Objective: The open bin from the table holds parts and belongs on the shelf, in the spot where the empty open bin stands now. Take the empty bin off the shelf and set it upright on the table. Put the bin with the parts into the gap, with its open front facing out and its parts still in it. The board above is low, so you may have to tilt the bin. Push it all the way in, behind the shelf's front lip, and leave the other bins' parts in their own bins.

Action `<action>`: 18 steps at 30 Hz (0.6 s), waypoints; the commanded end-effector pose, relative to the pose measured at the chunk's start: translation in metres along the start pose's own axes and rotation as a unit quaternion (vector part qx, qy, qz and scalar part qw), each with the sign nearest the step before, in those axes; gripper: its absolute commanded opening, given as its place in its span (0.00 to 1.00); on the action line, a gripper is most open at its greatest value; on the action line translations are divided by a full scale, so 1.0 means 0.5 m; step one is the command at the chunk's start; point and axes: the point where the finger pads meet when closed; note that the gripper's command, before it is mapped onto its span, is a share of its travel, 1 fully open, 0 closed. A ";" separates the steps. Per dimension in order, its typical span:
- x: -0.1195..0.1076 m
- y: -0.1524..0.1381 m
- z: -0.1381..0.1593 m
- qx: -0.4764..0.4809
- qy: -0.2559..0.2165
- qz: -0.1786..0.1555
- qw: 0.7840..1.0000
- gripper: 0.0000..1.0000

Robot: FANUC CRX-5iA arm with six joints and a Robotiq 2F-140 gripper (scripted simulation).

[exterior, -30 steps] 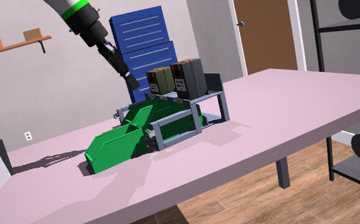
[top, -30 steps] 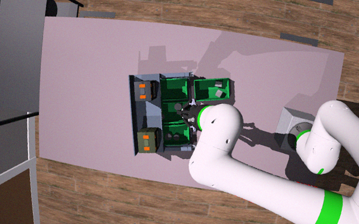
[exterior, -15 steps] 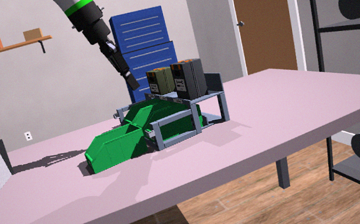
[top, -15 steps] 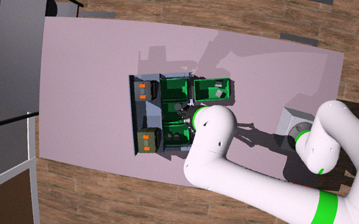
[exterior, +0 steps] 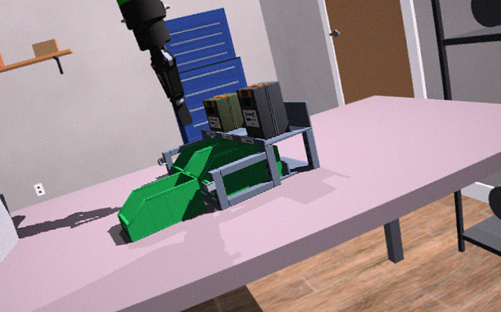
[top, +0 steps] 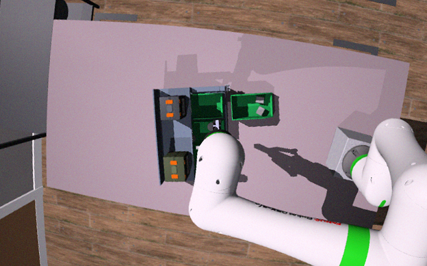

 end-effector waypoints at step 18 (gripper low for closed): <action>-0.001 -0.002 -0.004 -0.001 0.050 -0.015 0.999 0.10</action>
Point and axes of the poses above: the point where the finger pads meet when closed, its own x axis out along the fingers, its own y axis across the jaws, z = x × y, and after that the axes turned 11 degrees about x, right-handed
